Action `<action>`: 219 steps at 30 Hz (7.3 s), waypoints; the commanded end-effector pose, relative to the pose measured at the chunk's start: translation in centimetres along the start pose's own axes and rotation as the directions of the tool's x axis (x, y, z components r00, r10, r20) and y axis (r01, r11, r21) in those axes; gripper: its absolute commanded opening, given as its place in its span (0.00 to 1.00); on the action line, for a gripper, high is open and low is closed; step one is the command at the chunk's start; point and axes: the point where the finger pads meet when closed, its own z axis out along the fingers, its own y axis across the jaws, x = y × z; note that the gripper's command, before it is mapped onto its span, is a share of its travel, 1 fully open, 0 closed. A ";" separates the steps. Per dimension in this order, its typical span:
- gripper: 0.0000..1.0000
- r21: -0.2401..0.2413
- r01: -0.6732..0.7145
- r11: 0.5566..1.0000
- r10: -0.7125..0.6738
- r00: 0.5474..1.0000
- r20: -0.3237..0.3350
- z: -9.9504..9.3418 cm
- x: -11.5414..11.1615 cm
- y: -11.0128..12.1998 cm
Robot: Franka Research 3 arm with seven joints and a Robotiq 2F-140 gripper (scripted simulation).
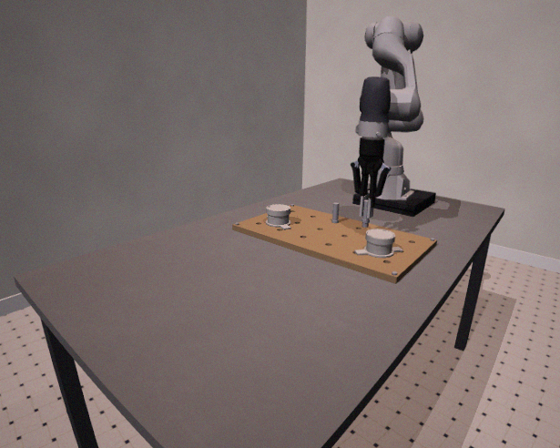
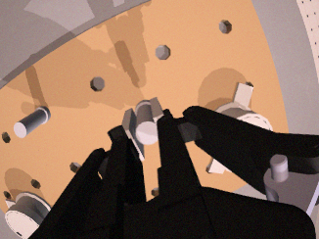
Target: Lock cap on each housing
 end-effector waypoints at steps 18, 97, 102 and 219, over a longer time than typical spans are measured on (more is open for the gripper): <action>0.10 -0.001 0.011 1.000 -0.011 1.000 -0.005 -4.1 0.1 0.2; 0.10 -0.001 0.011 1.000 -0.011 1.000 -0.005 -6.2 -4.7 -4.7; 0.10 -0.001 0.011 1.000 -0.011 1.000 -0.005 -5.5 -4.7 -4.7; 0.10 -0.001 0.011 1.000 -0.011 1.000 -0.005 2.8 -4.7 -4.7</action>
